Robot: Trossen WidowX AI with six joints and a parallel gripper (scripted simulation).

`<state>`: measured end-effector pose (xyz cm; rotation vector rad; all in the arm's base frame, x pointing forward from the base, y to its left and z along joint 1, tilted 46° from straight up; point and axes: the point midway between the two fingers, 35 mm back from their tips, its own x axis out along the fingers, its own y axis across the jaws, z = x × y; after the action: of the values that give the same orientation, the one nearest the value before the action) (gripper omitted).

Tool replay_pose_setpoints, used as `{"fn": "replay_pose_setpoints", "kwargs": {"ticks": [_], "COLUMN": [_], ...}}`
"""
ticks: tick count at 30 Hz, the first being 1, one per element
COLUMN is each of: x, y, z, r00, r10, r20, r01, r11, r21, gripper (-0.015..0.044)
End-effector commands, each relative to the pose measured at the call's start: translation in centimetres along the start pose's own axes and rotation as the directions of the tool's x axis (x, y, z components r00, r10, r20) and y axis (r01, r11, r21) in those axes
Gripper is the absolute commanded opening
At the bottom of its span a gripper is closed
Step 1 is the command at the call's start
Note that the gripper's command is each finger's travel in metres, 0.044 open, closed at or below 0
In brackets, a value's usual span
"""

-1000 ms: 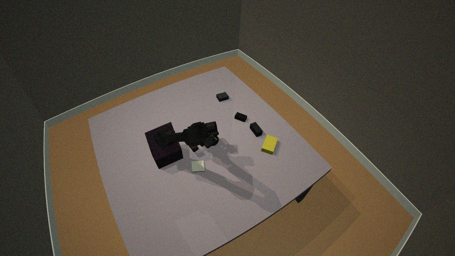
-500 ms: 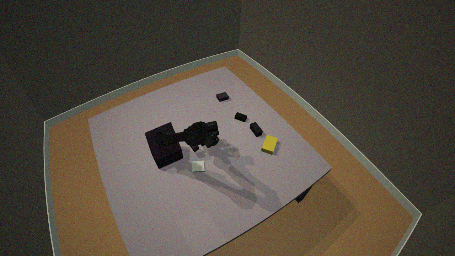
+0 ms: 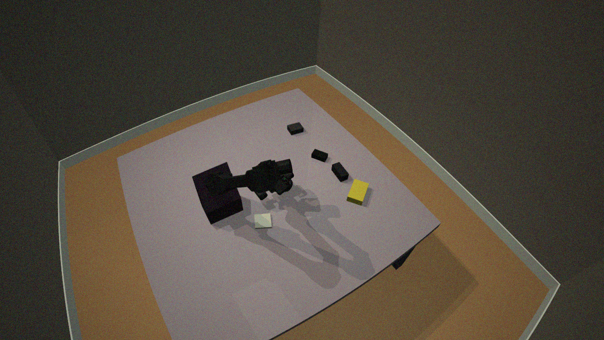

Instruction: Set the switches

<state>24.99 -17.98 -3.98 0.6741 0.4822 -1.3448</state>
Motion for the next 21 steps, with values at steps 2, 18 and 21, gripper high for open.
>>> {"fn": "replay_pose_setpoints", "kwargs": {"ticks": [2, 18, 21], "x": [0.2, 0.8, 0.9], "y": [1.2, 3.3, 3.7], "z": [0.2, 0.2, 0.2], "r00": [1.0, 1.0, 1.0], "r10": [0.013, 0.014, 0.015], "r20": [0.0, 0.0, 0.001], "r01": [-0.013, -0.014, -0.015], "r11": [1.0, 1.0, 1.0], "r21": [0.014, 0.015, 0.015], "gripper": [0.0, 0.0, 0.0]}}
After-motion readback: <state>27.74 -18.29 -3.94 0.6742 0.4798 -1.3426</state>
